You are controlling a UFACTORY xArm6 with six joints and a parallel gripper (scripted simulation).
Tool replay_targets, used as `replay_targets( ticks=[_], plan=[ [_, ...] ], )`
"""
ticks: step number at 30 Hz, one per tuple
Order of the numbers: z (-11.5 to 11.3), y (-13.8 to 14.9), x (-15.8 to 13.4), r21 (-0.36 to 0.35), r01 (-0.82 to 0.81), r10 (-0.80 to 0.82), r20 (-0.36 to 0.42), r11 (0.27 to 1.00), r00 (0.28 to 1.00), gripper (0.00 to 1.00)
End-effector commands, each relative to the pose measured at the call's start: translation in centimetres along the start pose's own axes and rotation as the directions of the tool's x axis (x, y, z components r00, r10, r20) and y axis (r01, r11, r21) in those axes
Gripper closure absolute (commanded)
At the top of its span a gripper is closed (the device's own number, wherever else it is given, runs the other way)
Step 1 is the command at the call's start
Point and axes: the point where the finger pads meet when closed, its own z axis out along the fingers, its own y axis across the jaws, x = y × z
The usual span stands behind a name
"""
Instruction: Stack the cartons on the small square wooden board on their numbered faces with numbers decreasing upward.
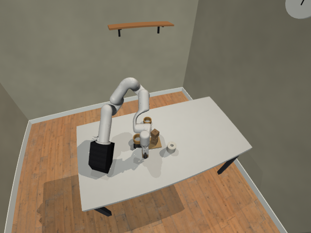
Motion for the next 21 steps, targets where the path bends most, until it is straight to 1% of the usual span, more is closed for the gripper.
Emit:
replay_targets(
  ticks=[1, 2, 3, 21],
  plan=[
    [-0.07, -0.03, -0.09, 0.001, 0.0, 0.0, 0.002, 1.0, 1.0, 0.0],
    [-0.07, -0.03, -0.09, 0.001, 0.0, 0.0, 0.002, 1.0, 1.0, 0.0],
    [-0.07, -0.03, -0.09, 0.001, 0.0, 0.0, 0.002, 1.0, 1.0, 1.0],
    [-0.07, -0.03, -0.09, 0.001, 0.0, 0.0, 0.002, 1.0, 1.0, 1.0]
  ],
)
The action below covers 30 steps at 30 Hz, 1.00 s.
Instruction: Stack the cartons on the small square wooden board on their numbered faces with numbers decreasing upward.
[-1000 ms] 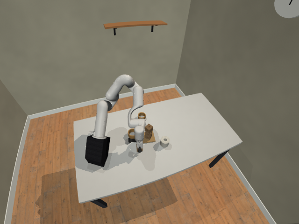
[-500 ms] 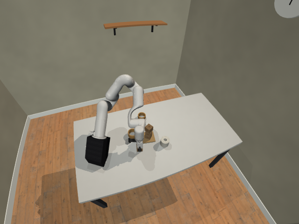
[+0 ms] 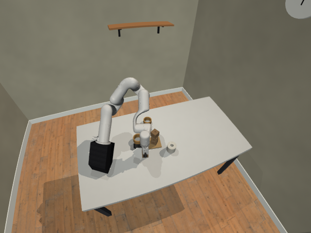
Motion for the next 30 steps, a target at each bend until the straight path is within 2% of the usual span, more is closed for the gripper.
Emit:
replay_targets(
  ticks=[1, 17, 23, 26, 30],
  plan=[
    [-0.1, 0.0, -0.1, 0.001, 0.0, 0.0, 0.002, 1.0, 1.0, 1.0],
    [-0.1, 0.0, -0.1, 0.001, 0.0, 0.0, 0.002, 1.0, 1.0, 1.0],
    [-1.2, 0.0, -0.1, 0.0, 0.001, -0.001, 0.003, 1.0, 1.0, 1.0],
    [-3.2, 0.0, -0.1, 0.0, 0.001, -0.001, 0.002, 1.0, 1.0, 1.0],
    [-7.3, 0.0, -0.1, 0.0, 0.001, -0.001, 0.003, 1.0, 1.0, 1.0]
  ],
)
